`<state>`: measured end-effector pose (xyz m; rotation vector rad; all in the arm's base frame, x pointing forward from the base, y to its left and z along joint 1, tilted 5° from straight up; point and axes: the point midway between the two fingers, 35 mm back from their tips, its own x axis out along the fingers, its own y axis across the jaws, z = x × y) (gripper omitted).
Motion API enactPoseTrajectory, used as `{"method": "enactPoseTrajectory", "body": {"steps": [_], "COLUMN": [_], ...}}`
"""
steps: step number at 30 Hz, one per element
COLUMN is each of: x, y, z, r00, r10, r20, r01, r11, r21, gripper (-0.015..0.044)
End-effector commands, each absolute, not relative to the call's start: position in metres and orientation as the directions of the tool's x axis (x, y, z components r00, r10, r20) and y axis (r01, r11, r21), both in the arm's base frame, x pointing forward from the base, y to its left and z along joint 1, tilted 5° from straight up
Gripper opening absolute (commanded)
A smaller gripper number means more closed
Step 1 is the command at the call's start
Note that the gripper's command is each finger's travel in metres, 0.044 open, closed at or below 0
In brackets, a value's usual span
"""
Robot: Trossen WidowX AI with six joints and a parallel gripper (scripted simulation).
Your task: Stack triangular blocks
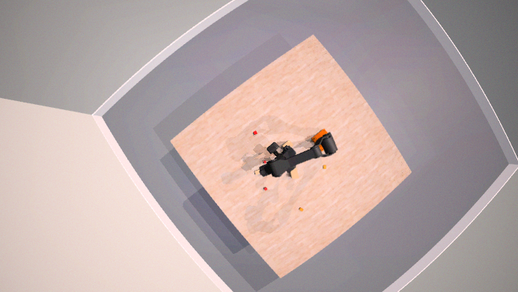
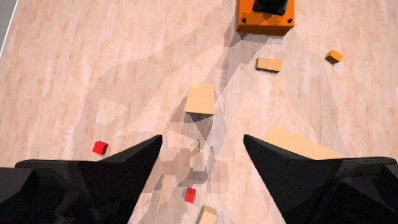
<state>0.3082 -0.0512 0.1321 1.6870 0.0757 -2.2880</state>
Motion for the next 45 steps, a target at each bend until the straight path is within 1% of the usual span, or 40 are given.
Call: {"method": "enactPoseTrajectory", "body": {"steps": [1,45], "x": [0.304,0.281], "y": [-0.052,-0.072], "z": [0.133,0.069], "r00": [-0.286,-0.330], "r10": [-0.214,-0.172], "r20": [-0.934,-0.928], "r01": [0.266,0.211], "r11": [-0.954,-0.972], "r21": [0.137,0.105], "gripper": [0.0440,0.0440]}}
